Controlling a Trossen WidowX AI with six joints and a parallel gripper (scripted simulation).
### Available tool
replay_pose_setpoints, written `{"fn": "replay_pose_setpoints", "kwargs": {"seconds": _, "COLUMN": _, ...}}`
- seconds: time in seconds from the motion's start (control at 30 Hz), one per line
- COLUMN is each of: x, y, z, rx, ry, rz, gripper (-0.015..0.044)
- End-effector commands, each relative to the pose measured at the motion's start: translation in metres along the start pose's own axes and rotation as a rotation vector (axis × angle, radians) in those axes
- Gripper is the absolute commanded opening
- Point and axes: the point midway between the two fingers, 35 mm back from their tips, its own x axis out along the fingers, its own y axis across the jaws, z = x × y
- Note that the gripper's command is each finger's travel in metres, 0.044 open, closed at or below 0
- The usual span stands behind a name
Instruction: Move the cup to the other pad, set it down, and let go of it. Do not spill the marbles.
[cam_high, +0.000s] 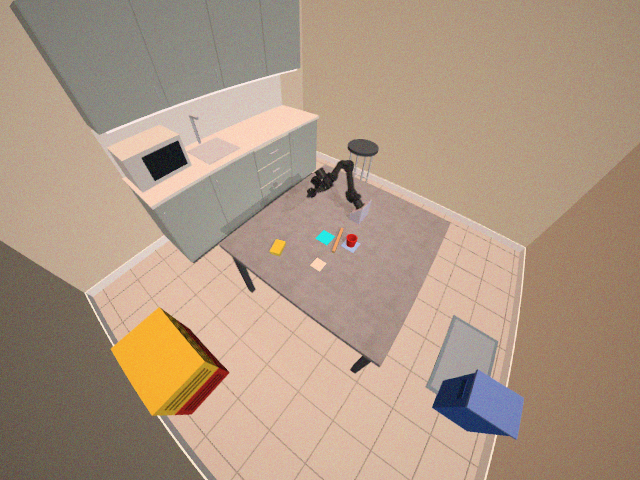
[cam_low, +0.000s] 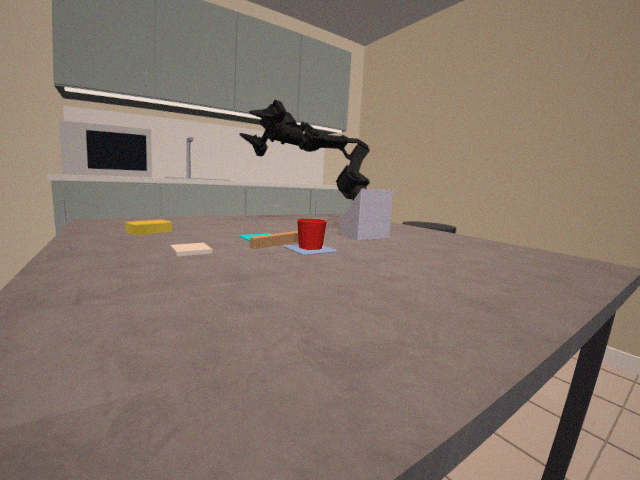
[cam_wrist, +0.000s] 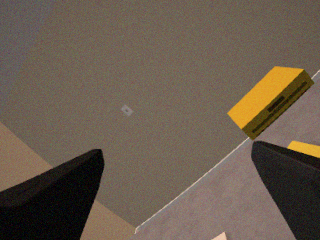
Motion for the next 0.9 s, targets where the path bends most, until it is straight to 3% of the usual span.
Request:
{"fn": "replay_pose_setpoints", "kwargs": {"seconds": 0.0, "x": 0.002, "y": 0.0, "z": -0.002, "rx": 0.011, "ry": 0.012, "rz": 0.0, "gripper": 0.0374}}
{"fn": "replay_pose_setpoints", "kwargs": {"seconds": 0.3, "x": 0.045, "y": 0.032, "z": -0.136, "rx": 0.437, "ry": 0.594, "rz": -0.183, "gripper": 0.0148}}
{"fn": "replay_pose_setpoints", "kwargs": {"seconds": 0.6, "x": 0.018, "y": 0.06, "z": -0.262, "rx": 0.565, "ry": 1.015, "rz": -0.678, "gripper": 0.0148}}
{"fn": "replay_pose_setpoints", "kwargs": {"seconds": 0.87, "x": -0.036, "y": 0.064, "z": -0.332, "rx": 0.386, "ry": 1.048, "rz": -1.181, "gripper": 0.0148}}
